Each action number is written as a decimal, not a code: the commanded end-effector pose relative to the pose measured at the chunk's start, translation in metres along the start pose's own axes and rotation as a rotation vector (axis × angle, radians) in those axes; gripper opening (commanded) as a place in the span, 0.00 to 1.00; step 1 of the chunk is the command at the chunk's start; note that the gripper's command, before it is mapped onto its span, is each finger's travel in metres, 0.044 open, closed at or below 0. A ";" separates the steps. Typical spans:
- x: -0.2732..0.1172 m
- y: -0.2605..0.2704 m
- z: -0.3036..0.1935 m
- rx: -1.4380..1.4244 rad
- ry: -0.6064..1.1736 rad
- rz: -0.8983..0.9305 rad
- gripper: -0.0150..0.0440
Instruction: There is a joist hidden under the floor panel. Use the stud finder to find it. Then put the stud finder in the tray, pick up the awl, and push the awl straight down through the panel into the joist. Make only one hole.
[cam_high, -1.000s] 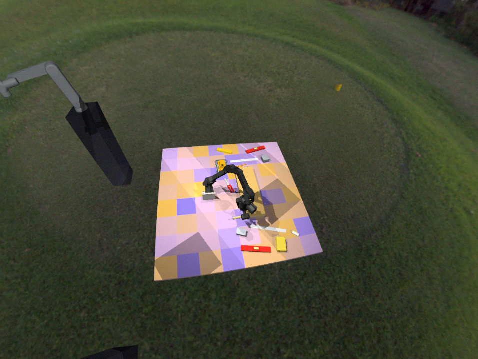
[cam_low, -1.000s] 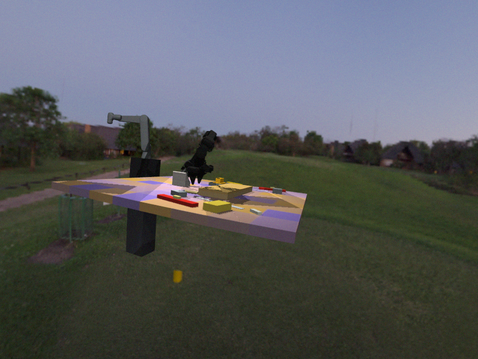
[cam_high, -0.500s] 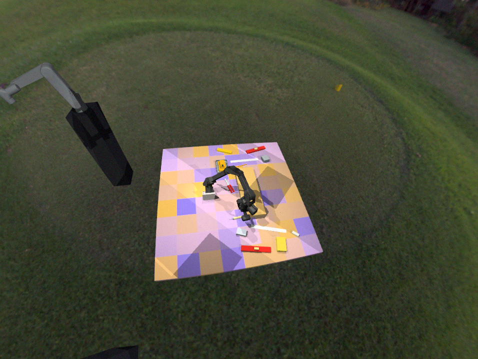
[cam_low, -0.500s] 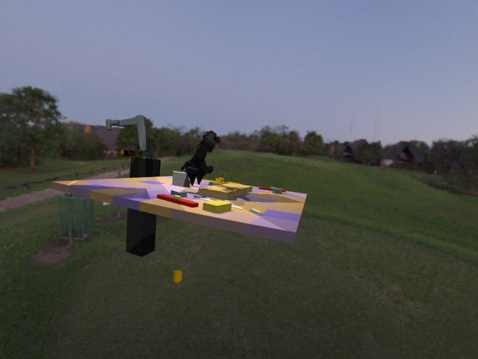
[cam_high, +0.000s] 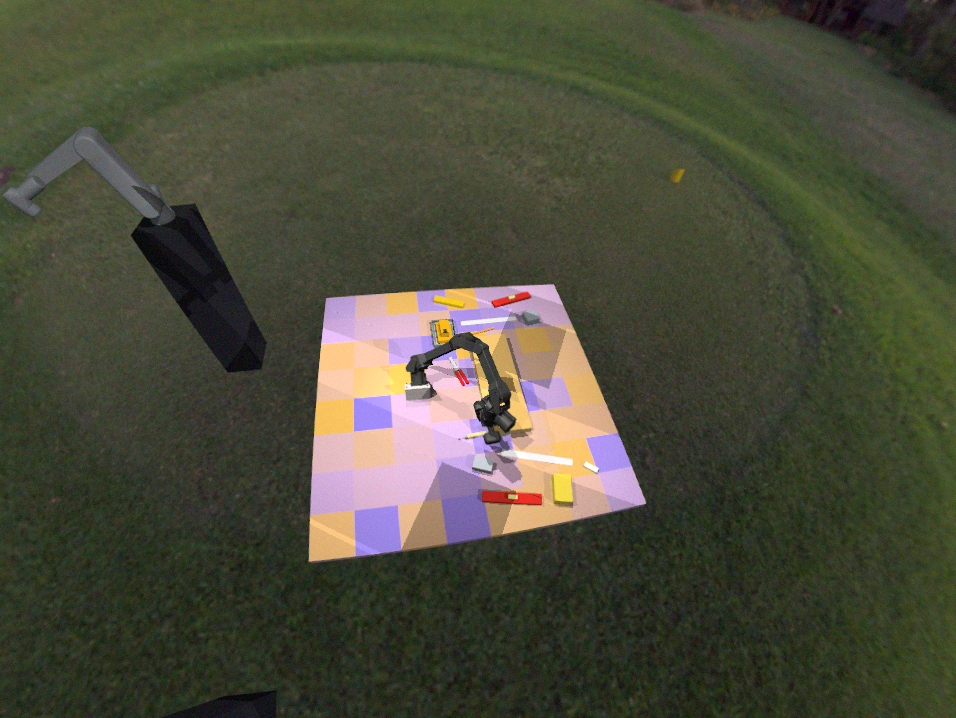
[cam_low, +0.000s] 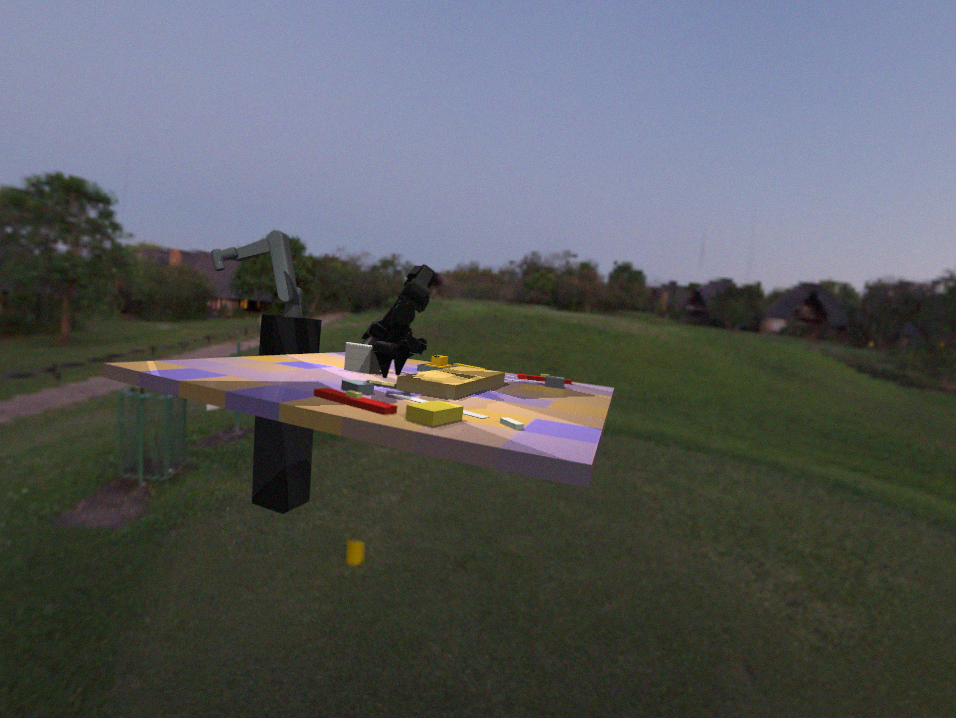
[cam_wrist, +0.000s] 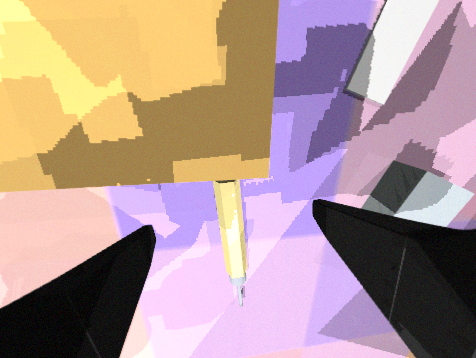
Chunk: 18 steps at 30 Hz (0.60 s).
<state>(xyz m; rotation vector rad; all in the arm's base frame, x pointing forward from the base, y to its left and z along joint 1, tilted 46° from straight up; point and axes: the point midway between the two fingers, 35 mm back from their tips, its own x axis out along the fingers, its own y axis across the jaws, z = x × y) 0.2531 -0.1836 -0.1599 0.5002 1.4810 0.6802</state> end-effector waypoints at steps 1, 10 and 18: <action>0.011 0.002 -0.001 0.008 0.003 0.010 1.00; 0.025 0.003 0.000 0.007 0.003 0.011 1.00; 0.031 0.003 0.000 0.007 0.002 0.011 1.00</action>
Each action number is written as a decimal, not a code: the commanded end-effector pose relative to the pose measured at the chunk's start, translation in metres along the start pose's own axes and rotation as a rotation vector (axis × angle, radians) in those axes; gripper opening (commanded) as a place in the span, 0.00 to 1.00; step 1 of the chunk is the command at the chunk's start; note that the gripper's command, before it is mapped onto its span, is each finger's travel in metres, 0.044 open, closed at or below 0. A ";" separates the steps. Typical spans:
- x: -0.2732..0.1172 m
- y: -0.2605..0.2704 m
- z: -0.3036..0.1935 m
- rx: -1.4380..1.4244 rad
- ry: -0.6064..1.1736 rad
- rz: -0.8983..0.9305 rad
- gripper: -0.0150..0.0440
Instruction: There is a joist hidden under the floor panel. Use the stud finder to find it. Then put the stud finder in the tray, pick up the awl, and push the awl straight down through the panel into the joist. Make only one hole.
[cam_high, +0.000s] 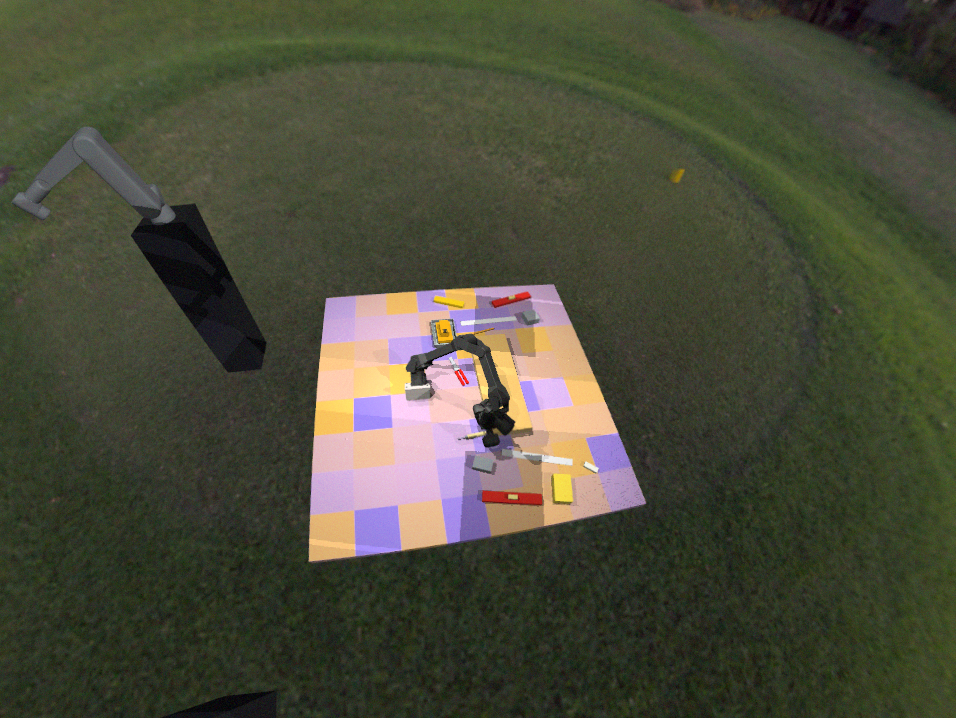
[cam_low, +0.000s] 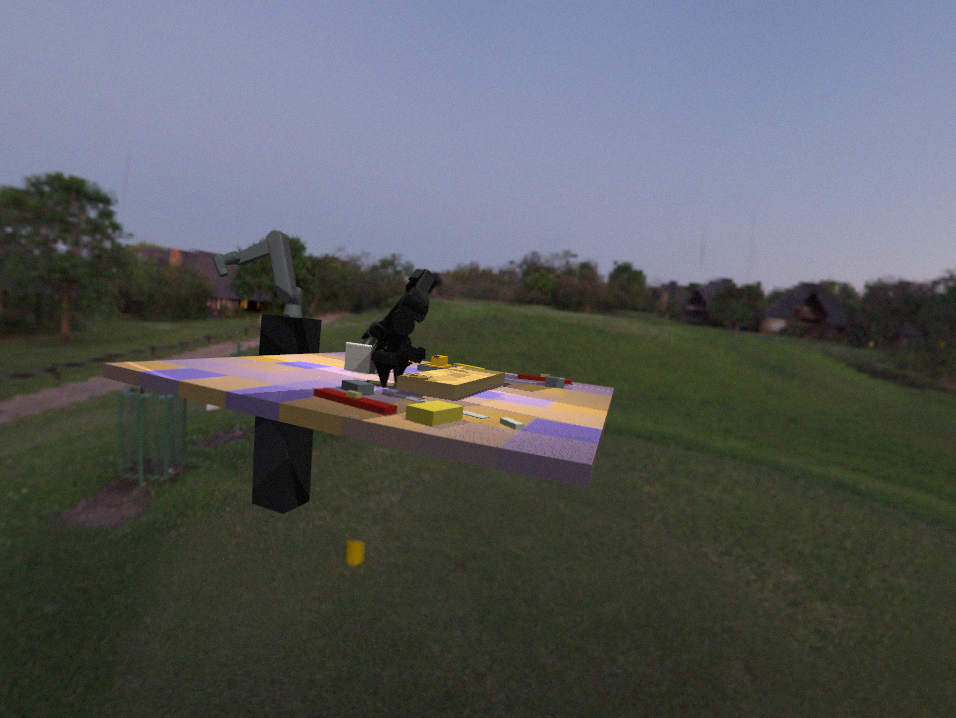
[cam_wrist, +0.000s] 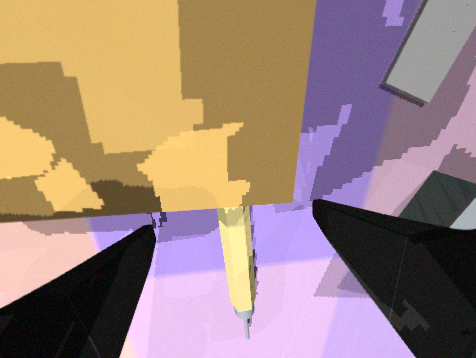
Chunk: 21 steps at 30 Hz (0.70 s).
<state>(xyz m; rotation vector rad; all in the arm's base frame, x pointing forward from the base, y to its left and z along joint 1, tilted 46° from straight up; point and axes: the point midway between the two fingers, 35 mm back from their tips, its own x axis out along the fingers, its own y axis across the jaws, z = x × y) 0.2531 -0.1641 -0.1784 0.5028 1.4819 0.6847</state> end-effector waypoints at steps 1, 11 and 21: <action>0.004 0.002 -0.001 0.008 0.001 0.007 1.00; 0.004 0.002 -0.001 0.008 0.001 0.007 0.56; 0.004 0.002 -0.001 0.008 0.001 0.007 0.28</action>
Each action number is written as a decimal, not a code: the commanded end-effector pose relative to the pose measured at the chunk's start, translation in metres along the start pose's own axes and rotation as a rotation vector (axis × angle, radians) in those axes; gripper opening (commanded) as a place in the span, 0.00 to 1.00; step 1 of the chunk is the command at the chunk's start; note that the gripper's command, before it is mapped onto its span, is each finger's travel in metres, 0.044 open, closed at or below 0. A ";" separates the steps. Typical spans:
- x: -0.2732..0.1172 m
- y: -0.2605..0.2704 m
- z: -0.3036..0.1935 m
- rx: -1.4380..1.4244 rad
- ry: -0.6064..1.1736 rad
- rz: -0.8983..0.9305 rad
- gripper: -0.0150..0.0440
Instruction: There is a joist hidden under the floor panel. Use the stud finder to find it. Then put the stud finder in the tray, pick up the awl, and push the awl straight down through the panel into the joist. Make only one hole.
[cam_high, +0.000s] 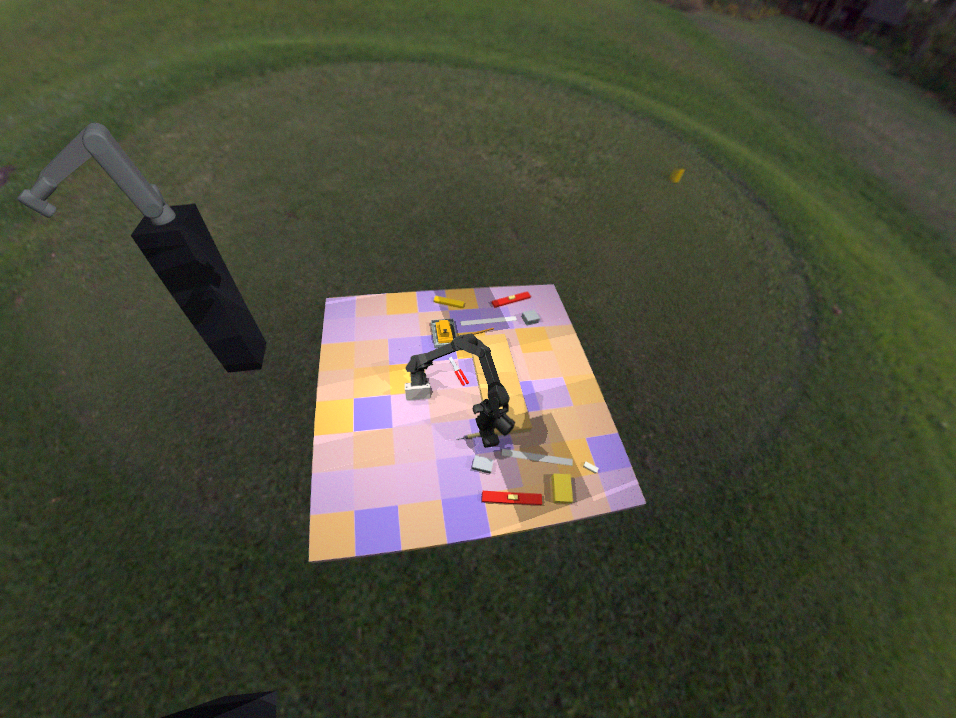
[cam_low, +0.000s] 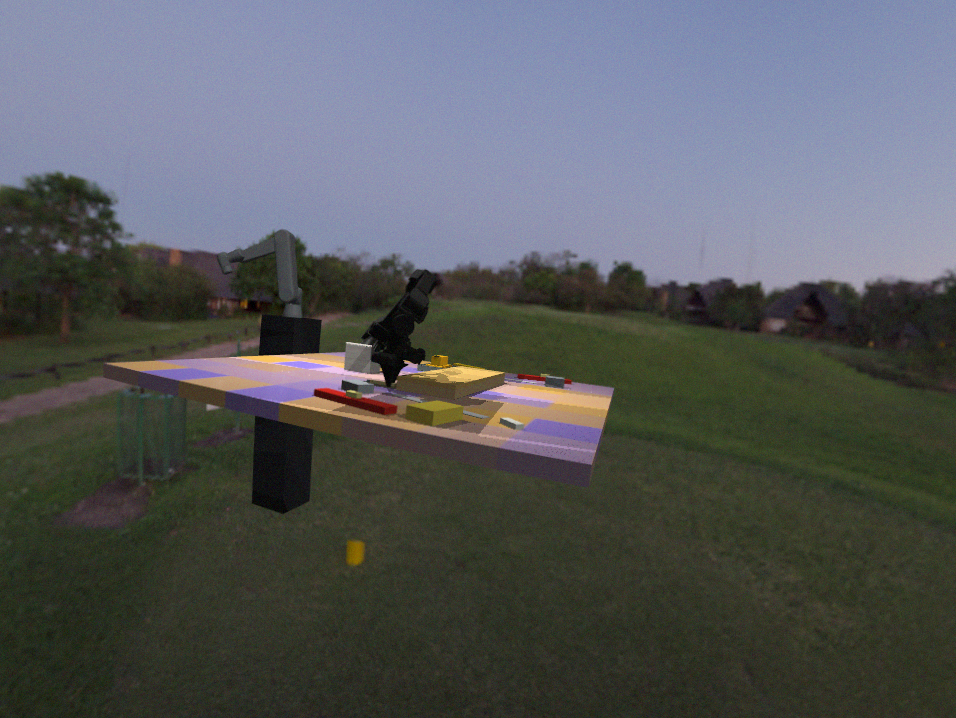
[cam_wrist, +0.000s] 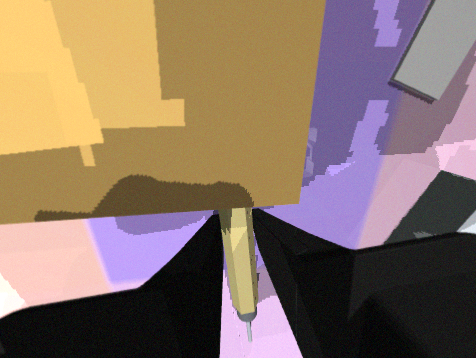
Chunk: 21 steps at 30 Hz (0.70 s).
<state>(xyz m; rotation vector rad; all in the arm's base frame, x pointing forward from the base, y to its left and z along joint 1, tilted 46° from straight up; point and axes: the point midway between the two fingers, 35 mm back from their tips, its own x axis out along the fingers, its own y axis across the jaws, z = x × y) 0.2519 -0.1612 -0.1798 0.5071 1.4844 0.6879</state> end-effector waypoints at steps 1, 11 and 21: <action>0.001 0.000 0.000 0.006 -0.002 0.002 0.26; -0.042 -0.005 0.001 0.007 -0.001 -0.001 0.25; -0.102 -0.004 -0.006 0.008 0.000 -0.003 0.25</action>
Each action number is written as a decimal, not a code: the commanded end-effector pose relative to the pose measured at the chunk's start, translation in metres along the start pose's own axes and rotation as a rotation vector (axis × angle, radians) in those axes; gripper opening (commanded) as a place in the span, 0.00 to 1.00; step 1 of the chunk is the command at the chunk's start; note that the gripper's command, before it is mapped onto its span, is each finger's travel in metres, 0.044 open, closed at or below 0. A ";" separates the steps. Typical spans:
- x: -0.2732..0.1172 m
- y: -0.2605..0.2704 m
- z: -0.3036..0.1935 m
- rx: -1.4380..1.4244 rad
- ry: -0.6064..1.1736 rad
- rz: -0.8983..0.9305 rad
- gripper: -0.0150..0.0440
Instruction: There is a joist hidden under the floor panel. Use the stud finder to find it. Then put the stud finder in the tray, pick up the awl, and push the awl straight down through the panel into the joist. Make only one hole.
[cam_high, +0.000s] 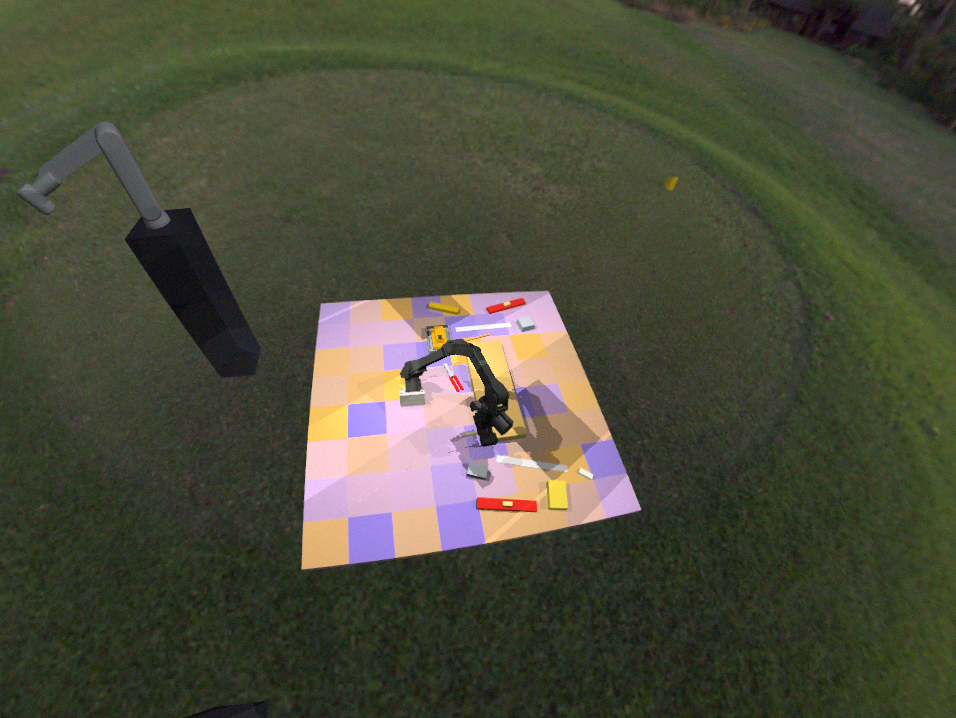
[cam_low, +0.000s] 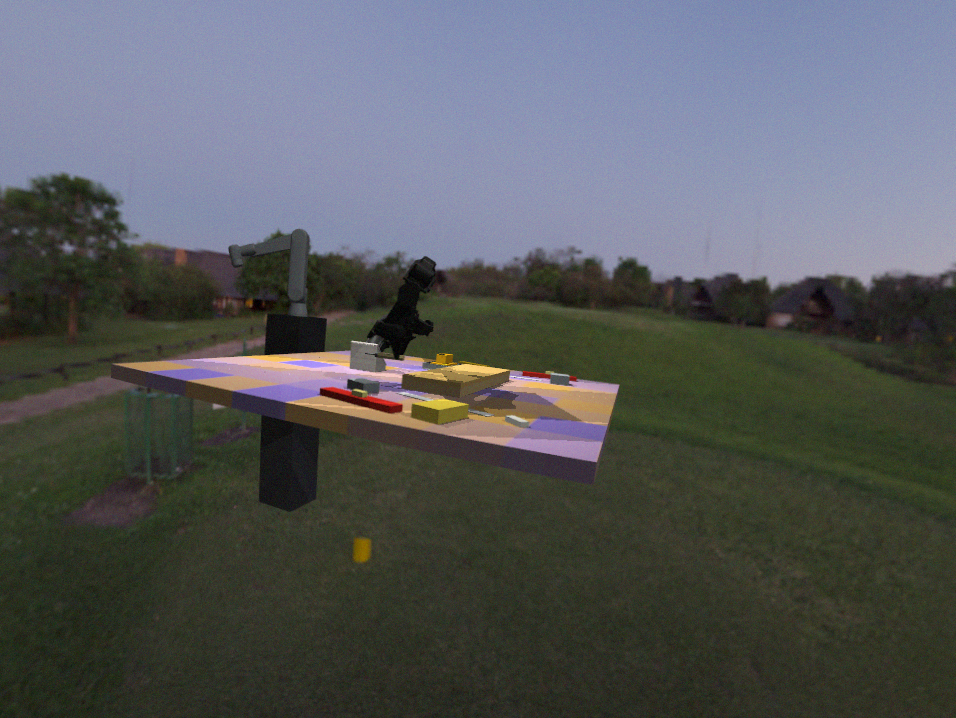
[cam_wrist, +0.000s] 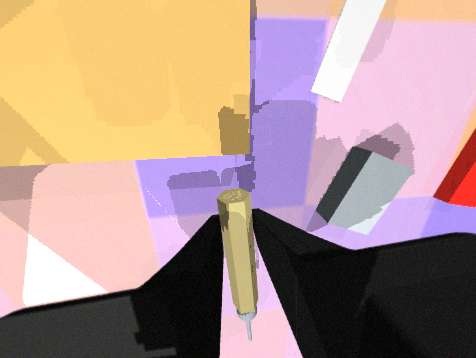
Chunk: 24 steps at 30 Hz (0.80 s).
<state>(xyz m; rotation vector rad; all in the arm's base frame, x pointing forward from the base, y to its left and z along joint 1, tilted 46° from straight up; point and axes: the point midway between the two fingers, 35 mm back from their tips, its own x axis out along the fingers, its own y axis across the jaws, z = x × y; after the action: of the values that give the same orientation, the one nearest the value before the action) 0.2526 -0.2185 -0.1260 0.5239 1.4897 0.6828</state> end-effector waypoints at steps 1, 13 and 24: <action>-0.029 0.001 -0.004 -0.007 0.000 -0.009 0.25; -0.046 0.000 -0.011 0.046 0.006 -0.070 0.25; -0.056 -0.010 -0.023 0.226 -0.008 -0.271 0.25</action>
<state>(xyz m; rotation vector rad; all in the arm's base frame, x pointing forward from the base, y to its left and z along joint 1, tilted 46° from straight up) 0.2378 -0.2626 -0.0943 0.4859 1.5815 0.3967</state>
